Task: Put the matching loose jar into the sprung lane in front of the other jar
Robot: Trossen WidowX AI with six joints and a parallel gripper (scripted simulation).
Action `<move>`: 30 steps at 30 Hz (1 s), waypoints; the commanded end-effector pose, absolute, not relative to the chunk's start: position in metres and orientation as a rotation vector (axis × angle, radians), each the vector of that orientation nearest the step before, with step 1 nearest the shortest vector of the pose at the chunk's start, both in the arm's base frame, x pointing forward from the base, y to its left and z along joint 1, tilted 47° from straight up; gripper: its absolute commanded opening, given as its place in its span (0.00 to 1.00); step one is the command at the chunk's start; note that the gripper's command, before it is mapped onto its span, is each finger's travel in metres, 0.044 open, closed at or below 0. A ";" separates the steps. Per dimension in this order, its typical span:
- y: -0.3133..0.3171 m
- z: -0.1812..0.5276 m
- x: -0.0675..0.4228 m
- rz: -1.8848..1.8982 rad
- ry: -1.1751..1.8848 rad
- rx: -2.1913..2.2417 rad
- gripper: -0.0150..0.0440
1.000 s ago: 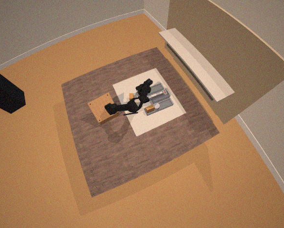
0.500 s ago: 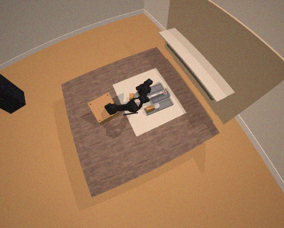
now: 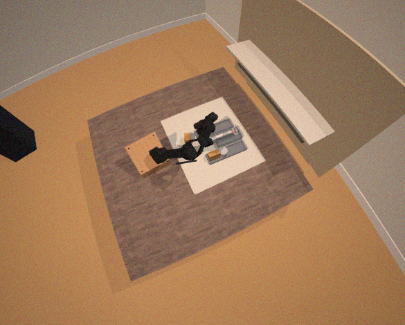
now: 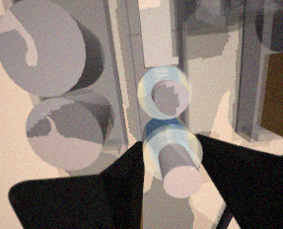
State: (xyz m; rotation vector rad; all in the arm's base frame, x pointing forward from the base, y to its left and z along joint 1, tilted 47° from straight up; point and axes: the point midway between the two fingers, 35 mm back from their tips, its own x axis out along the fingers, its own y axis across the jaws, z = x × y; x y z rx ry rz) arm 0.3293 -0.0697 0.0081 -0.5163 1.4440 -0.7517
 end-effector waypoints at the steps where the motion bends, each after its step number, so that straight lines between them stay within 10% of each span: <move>1: -0.069 0.012 0.338 -0.755 1.413 -0.511 0.25; 30: -0.069 0.013 0.342 -0.755 1.413 -0.510 0.25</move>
